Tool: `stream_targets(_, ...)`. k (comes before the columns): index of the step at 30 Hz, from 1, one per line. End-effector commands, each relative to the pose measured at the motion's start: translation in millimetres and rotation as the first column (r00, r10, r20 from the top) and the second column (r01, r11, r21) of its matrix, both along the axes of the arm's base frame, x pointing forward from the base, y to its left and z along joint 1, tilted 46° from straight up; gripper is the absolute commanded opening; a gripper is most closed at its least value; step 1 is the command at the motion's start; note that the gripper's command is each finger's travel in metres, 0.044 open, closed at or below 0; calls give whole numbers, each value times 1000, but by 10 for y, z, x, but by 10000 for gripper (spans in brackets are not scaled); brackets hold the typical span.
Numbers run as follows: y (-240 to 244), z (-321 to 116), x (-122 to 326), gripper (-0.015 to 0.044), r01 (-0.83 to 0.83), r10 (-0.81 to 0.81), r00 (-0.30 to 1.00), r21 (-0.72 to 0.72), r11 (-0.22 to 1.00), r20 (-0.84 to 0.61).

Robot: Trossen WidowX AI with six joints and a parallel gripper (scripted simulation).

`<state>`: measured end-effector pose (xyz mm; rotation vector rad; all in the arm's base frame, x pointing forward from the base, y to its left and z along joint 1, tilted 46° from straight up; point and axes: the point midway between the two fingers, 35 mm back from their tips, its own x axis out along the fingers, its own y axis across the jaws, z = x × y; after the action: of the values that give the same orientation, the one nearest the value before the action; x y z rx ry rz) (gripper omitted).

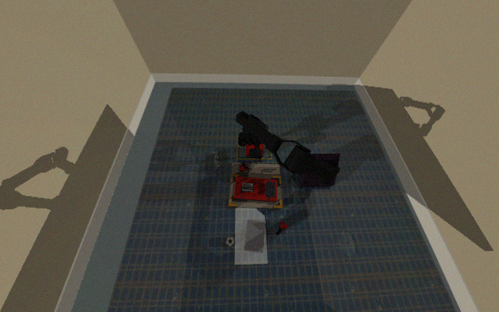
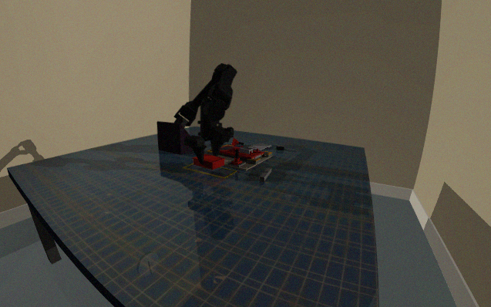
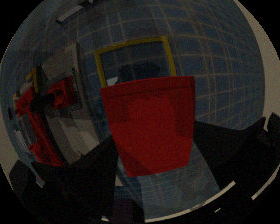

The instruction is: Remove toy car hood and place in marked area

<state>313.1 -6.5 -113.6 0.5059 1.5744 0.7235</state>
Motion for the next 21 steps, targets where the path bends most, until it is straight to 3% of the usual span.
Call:
stream_targets(1,16,-8,0,0,7,-7,1000,3,1000,-3)
stream_targets(21,86,-77,-13,0,7,-7,1000,4,1000,-3)
